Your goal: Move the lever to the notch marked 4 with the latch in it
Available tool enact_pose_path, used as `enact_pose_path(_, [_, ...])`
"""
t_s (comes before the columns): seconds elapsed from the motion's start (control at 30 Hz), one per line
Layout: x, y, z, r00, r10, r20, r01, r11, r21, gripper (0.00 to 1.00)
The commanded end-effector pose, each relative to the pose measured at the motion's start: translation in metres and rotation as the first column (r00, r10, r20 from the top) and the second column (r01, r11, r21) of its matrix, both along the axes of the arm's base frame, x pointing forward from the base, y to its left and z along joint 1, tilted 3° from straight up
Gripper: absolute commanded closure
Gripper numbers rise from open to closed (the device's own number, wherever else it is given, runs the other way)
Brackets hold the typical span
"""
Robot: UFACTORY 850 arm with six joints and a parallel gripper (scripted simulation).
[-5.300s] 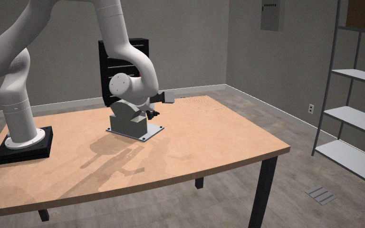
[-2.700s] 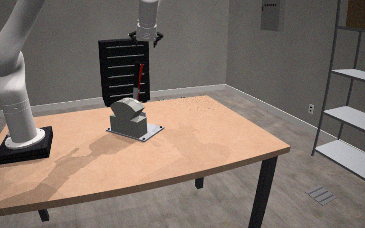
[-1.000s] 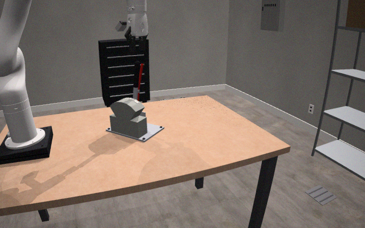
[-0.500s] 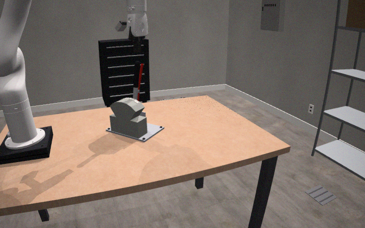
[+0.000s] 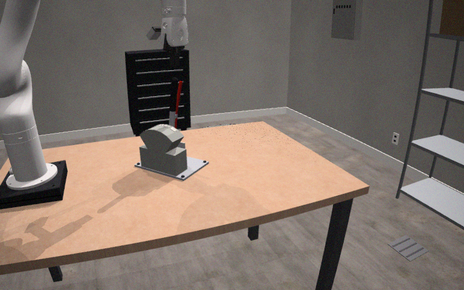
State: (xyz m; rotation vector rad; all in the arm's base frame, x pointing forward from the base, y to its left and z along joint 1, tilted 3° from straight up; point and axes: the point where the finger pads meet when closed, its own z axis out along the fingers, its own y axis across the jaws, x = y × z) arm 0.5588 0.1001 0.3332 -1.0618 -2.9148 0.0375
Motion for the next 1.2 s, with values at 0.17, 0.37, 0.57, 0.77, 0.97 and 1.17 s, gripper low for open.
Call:
enact_pose_path(0.17, [0.0006,0.0001,0.0011,1.0,0.0,0.002,0.0,1.0,0.0,1.0])
enact_pose_path(0.37, [0.0006,0.0001,0.0011,1.0,0.0,0.002,0.0,1.0,0.0,0.0])
enact_pose_path(0.57, [0.0006,0.0001,0.0011,1.0,0.0,0.002,0.0,1.0,0.0,0.0])
enact_pose_path(0.77, [0.0006,0.0001,0.0011,1.0,0.0,0.002,0.0,1.0,0.0,0.0])
enact_pose_path(0.97, [0.0006,0.0001,0.0011,1.0,0.0,0.002,0.0,1.0,0.0,0.0])
enact_pose_path(1.17, [0.0006,0.0001,0.0011,1.0,0.0,0.002,0.0,1.0,0.0,0.0])
